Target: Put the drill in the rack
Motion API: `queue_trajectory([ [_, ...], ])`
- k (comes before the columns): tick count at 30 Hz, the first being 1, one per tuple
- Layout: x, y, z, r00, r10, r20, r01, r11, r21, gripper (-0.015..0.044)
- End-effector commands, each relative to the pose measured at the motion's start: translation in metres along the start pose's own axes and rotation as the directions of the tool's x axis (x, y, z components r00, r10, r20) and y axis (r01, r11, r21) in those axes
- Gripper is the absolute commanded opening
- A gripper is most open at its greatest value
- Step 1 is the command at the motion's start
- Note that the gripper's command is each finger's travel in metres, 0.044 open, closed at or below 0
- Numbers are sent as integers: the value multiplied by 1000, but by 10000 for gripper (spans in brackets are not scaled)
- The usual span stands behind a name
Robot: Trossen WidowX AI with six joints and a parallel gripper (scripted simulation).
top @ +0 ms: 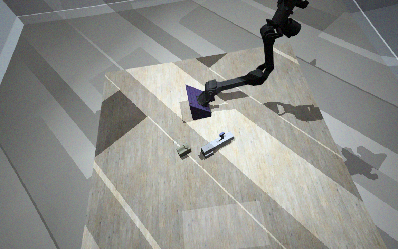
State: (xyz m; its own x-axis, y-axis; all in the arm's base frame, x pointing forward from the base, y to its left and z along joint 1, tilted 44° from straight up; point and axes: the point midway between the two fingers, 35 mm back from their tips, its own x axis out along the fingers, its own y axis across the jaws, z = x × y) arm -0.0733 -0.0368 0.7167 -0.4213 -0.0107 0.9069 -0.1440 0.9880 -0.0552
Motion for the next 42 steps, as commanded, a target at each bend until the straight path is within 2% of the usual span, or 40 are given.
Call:
queue_trajectory([
  [1, -4, -28, 7, 995, -96, 14, 96, 995, -38, 0],
  [6, -10, -64, 14, 977, -212, 20, 213, 969, -125, 0],
  [11, -35, -135, 21, 899, -439, 11, 424, 863, -275, 0],
  [16, -79, -206, 18, 752, -659, -23, 587, 684, -433, 0],
  [21, -138, -266, 8, 545, -836, -70, 651, 475, -592, 0],
  [26, -203, -309, -7, 313, -941, -128, 611, 302, -732, 0],
  [32, -295, -341, -26, -13, -981, -195, 451, 168, -877, 0],
  [37, -377, -348, -42, -291, -926, -241, 268, 162, -950, 0],
  [42, -459, -336, -57, -554, -789, -266, 92, 259, -961, 0],
])
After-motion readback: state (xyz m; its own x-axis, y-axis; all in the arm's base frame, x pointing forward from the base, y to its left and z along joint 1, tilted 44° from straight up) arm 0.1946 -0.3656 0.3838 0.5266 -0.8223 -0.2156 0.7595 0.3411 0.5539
